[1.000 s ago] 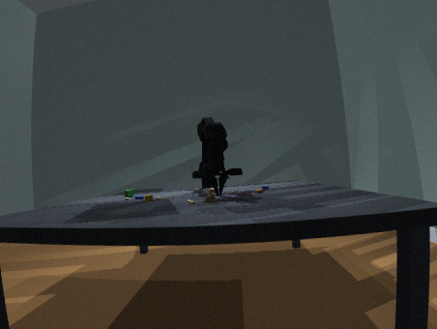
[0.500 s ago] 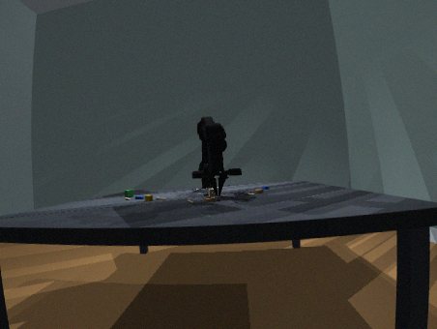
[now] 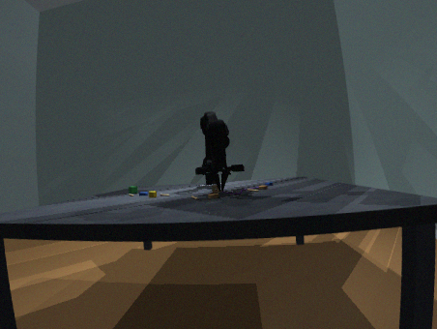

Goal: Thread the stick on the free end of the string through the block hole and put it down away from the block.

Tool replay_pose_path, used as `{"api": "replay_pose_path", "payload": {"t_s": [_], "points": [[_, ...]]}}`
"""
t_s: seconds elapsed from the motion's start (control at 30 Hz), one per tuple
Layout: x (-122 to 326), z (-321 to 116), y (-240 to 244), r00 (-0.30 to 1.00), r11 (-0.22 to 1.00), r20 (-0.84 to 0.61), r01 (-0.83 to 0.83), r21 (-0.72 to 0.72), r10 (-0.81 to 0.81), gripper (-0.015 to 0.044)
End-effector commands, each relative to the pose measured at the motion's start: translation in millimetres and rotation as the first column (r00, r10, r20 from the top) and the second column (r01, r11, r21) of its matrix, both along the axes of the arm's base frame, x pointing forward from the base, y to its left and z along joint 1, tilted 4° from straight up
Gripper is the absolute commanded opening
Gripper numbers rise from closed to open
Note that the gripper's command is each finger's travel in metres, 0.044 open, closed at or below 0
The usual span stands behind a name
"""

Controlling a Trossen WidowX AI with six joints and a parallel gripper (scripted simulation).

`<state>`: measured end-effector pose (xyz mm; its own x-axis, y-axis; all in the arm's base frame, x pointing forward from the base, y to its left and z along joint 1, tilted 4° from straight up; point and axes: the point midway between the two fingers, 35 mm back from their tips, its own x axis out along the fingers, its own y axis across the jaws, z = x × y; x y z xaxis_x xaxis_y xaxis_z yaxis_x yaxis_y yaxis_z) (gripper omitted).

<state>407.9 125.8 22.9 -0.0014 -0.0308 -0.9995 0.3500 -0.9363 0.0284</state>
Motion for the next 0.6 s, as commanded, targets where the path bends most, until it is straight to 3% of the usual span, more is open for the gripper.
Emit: {"api": "replay_pose_path", "payload": {"t_s": [0.0, 0.57], "points": [[-6, 0, -3, 1.0, 1.0, 0.001, 0.009, -0.004, -0.009, 0.0], [-26, -1, -10, 1.0, 1.0, -0.001, 0.015, -0.005, -0.015, 0.0]]}}
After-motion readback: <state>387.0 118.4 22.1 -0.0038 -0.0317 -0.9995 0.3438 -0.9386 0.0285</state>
